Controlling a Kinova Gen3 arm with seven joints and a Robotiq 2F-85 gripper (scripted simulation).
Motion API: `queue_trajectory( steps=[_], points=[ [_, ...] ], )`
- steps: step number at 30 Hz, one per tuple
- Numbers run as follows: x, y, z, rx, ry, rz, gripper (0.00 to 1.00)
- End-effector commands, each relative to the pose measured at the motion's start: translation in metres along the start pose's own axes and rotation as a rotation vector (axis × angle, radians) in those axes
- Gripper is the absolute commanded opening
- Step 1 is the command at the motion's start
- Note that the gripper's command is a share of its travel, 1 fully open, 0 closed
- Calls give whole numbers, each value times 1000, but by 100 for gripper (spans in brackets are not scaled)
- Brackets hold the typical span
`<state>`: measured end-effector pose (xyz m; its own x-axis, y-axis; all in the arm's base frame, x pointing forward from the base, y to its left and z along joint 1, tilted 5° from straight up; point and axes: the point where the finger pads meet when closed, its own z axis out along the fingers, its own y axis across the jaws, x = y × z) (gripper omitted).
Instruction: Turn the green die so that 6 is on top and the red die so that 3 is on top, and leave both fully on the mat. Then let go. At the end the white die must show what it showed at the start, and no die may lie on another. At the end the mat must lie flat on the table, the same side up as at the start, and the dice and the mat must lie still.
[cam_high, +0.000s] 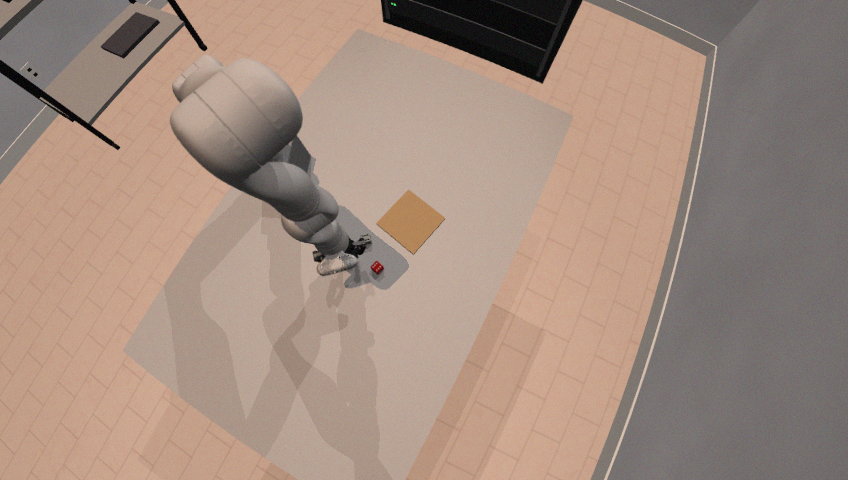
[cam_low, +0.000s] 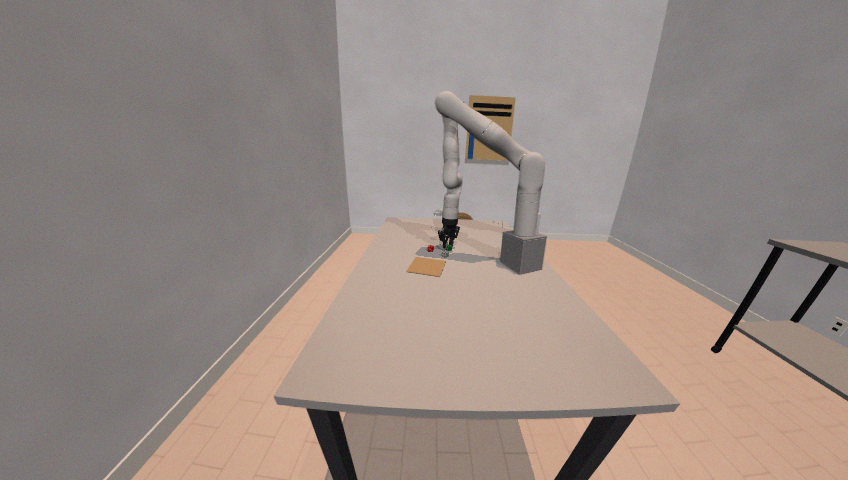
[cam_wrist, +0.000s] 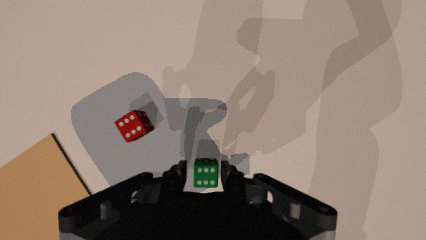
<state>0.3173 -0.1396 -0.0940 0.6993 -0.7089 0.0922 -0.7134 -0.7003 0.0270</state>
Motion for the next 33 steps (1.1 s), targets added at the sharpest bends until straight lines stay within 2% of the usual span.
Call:
queue_trajectory(
  steps=[1,33],
  points=[
    [-3,2,6,-5,-8,1,41],
    [-3,2,9,-5,-8,1,41]
  ],
)
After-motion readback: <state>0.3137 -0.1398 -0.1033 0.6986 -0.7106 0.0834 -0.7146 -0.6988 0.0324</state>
